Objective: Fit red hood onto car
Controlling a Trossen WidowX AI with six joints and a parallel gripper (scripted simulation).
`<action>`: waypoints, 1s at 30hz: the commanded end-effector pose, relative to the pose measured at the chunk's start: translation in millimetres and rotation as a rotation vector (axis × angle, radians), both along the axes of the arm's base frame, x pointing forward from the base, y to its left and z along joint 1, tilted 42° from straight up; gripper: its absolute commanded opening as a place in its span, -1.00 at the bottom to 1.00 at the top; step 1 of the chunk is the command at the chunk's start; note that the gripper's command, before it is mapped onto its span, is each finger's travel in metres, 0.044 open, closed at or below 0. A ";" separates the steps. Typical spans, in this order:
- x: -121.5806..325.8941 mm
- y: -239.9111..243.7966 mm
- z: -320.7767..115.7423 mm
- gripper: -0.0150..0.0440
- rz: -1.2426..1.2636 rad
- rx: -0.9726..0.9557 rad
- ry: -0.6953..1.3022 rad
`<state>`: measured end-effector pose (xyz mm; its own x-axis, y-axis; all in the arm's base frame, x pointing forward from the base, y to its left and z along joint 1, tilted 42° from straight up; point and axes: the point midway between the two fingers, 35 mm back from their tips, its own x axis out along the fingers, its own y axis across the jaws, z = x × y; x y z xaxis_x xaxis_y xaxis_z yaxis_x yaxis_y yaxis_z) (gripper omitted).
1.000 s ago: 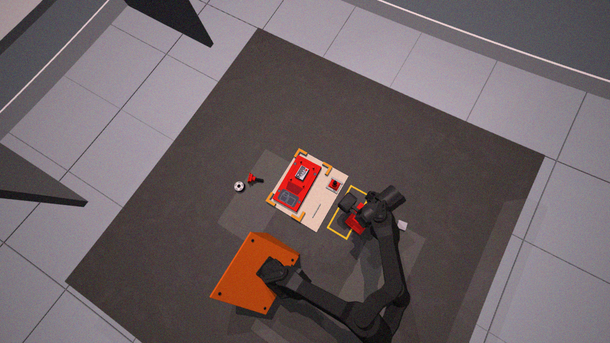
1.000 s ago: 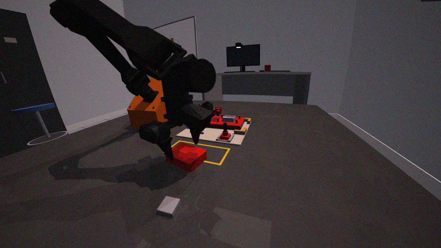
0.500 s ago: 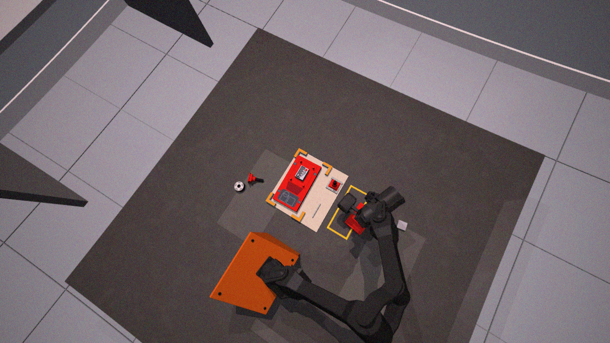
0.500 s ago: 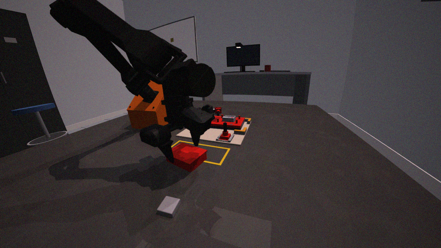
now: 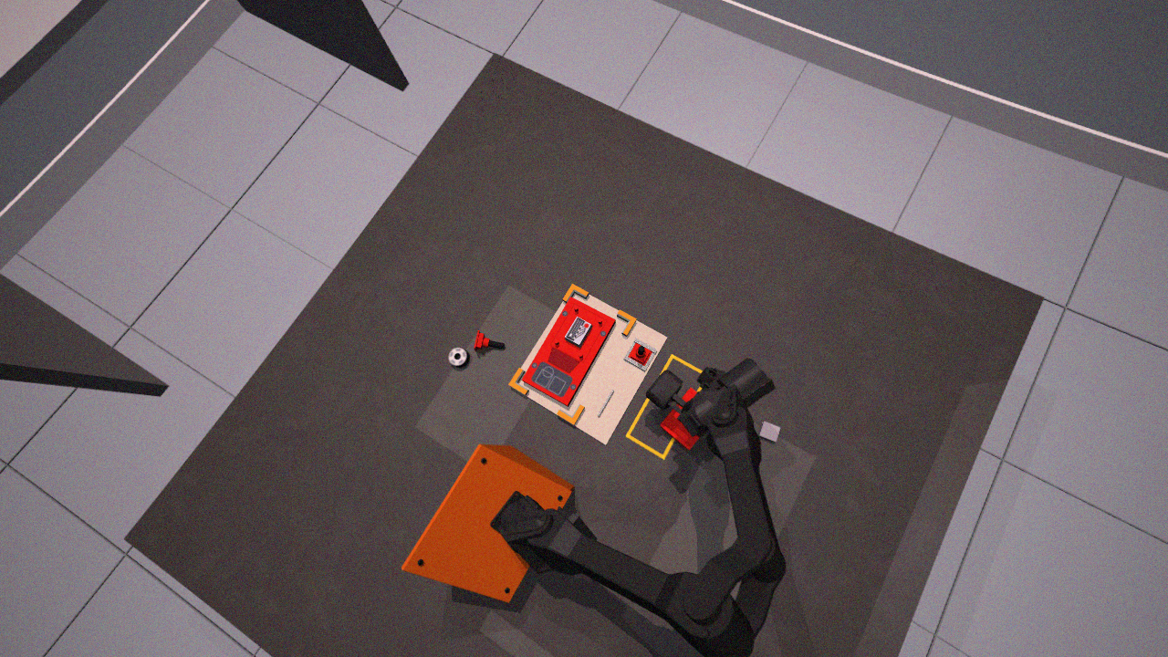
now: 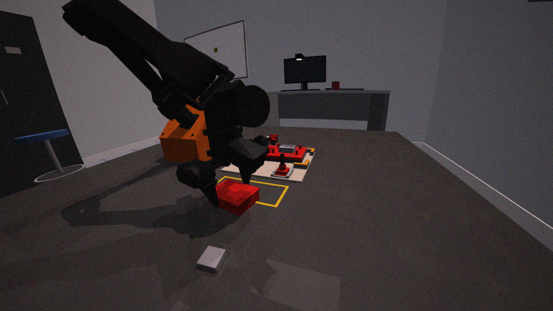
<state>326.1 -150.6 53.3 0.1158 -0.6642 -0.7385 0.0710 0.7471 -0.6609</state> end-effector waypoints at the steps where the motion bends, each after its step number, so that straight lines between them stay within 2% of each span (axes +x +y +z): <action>1: 0.3 -0.9 -2.5 1.00 0.005 0.004 0.002; 6: 0.5 -2.5 -4.3 1.00 0.005 0.004 0.002; 9: 0.3 -2.0 -2.2 0.73 0.000 0.000 0.000; 19: 0.3 -2.0 -2.2 0.51 0.000 0.000 0.000; 30: -1.9 10.8 11.7 -0.47 0.001 0.001 0.001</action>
<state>322.5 -146.1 54.9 0.1052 -0.6593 -0.7445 0.0622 0.7515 -0.6568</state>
